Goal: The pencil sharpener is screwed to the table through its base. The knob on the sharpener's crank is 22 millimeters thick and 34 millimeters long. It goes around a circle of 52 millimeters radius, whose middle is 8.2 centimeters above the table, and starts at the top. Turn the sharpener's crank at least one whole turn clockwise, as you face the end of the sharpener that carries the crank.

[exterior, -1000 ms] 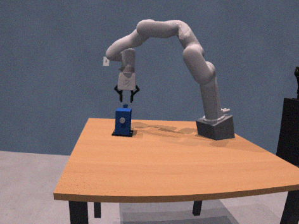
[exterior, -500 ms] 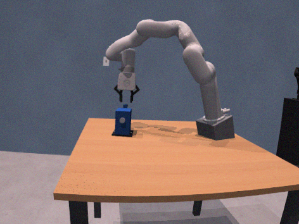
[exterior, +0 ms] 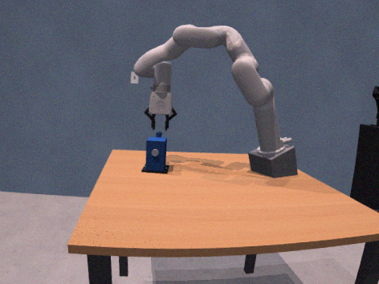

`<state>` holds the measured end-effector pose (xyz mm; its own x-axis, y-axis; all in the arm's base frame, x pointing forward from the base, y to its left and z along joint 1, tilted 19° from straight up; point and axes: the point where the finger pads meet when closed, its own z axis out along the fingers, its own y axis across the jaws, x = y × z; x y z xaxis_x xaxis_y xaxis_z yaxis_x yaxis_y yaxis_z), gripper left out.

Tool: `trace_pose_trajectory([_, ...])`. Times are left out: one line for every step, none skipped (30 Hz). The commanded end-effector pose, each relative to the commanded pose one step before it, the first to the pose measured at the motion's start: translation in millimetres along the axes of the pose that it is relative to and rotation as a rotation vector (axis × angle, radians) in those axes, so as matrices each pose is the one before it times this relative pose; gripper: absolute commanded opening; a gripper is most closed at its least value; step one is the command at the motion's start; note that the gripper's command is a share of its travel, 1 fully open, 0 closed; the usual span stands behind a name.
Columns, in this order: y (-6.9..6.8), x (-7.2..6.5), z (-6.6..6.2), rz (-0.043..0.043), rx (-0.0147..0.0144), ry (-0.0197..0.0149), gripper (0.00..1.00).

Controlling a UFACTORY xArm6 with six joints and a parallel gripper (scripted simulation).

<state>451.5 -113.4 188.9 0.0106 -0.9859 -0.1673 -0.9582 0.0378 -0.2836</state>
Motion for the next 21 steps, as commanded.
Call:
trace_pose_trajectory([-0.98, 0.21, -0.52, -0.00054, 0.00314, 0.00117, 0.54])
trace_pose_trajectory([0.00, 0.00, 0.34, 0.00000, 0.00000, 0.00000, 0.54])
trace_pose_trajectory([0.00, 0.00, 0.40, 0.00000, 0.00000, 0.00000, 0.54])
trace_pose_trajectory([0.00, 0.00, 0.46, 0.00000, 0.00000, 0.00000, 0.54])
trace_pose_trajectory([0.00, 0.00, 0.52, 0.00000, 0.00000, 0.00000, 0.54])
trace_pose_trajectory([0.00, 0.00, 0.58, 0.00000, 0.00000, 0.00000, 0.54])
trace_pose_trajectory([0.00, 0.00, 0.64, 0.00000, 0.00000, 0.00000, 0.54])
trace_pose_trajectory([0.00, 0.00, 0.70, 0.00000, 0.00000, 0.00000, 0.54])
trace_pose_trajectory([0.00, 0.00, 0.76, 0.00000, 0.00000, 0.00000, 0.54])
trace_pose_trajectory([0.00, 0.00, 0.82, 0.00000, 0.00000, 0.00000, 0.54])
trace_pose_trajectory([0.00, 0.00, 0.87, 0.00000, 0.00000, 0.00000, 0.54])
trace_pose_trajectory([0.00, 0.00, 0.92, 0.00000, 0.00000, 0.00000, 0.54])
trace_pose_trajectory([0.00, 0.00, 0.00, 0.00000, 0.00000, 0.00000, 0.54])
trace_pose_trajectory([0.00, 0.00, 0.00, 0.00000, 0.00000, 0.00000, 0.54])
trace_pose_trajectory([0.00, 0.00, 0.97, 0.00000, 0.00000, 0.00000, 0.54])
trace_pose_trajectory([0.00, 0.00, 1.01, 0.00000, 0.00000, 0.00000, 0.54])
trace_pose_trajectory([0.00, 0.00, 1.06, 0.00000, 0.00000, 0.00000, 0.54])
trace_pose_trajectory([0.00, 0.00, 1.09, 0.00000, 0.00000, 0.00000, 0.54])
trace_pose_trajectory([0.00, 0.00, 1.12, 0.00000, 0.00000, 0.00000, 0.54])
trace_pose_trajectory([0.00, 0.00, 1.15, 0.00000, 0.00000, 0.00000, 0.54])
trace_pose_trajectory([0.00, 0.00, 1.18, 0.00000, 0.00000, 0.00000, 0.54])
